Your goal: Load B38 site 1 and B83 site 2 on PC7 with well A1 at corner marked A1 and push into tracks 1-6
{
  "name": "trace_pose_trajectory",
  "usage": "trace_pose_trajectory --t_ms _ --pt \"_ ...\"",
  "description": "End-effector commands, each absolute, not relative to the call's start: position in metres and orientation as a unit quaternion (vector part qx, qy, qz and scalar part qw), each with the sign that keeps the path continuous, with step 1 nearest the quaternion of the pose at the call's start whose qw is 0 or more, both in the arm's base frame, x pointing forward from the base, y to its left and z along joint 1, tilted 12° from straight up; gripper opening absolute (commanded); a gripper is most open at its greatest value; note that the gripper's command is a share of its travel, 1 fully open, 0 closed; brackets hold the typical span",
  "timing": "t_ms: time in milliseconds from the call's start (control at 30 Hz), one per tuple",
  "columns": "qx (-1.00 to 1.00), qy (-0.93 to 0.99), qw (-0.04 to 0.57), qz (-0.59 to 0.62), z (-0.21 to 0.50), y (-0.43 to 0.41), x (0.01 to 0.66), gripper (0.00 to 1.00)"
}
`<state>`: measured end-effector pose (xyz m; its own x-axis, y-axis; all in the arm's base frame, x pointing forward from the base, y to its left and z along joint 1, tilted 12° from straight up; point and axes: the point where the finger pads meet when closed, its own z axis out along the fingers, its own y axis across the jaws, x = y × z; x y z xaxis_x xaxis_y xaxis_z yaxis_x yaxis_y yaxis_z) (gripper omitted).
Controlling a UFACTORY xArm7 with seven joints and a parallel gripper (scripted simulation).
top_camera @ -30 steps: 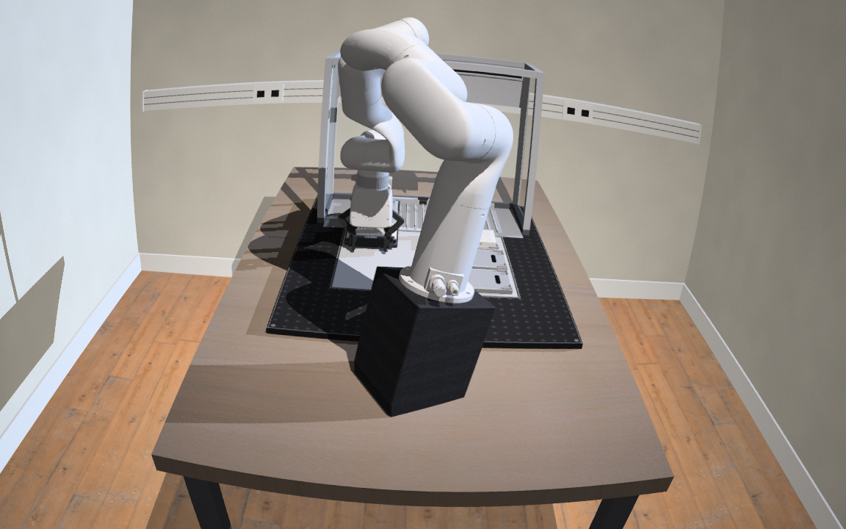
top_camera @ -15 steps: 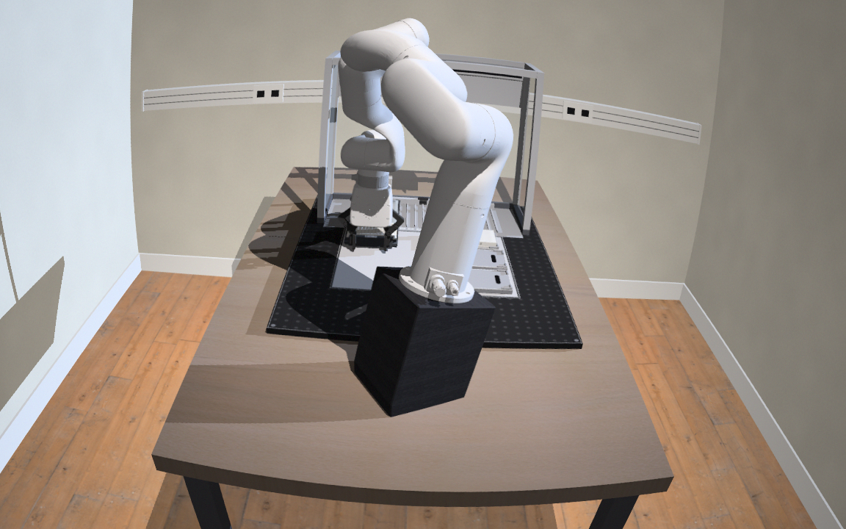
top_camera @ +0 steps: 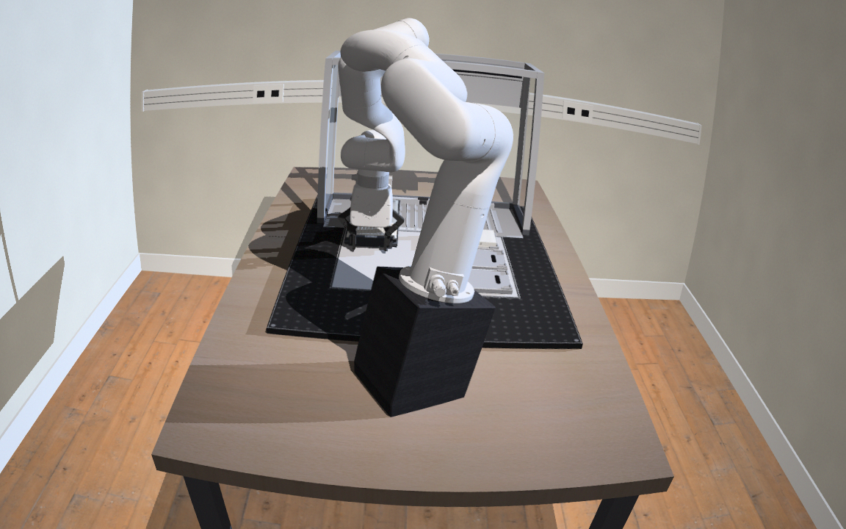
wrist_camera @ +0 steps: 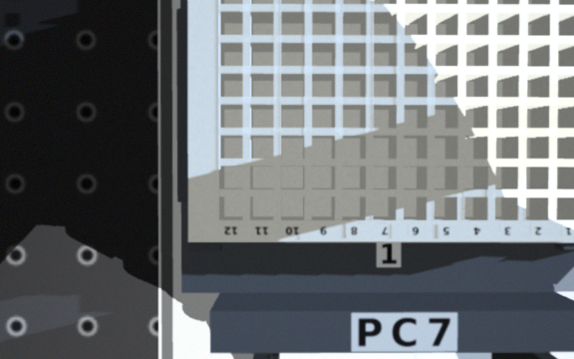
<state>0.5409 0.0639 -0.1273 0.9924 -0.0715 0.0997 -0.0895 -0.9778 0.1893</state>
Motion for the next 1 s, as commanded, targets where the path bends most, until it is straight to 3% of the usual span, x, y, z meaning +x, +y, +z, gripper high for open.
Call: trace_pose_trajectory --t_ms 0,967 --pt "0.993 -0.040 0.097 0.048 -0.1255 0.0646 0.5428 0.82" --pt "0.993 -0.040 0.097 0.048 -0.1264 0.0652 0.5344 0.82"
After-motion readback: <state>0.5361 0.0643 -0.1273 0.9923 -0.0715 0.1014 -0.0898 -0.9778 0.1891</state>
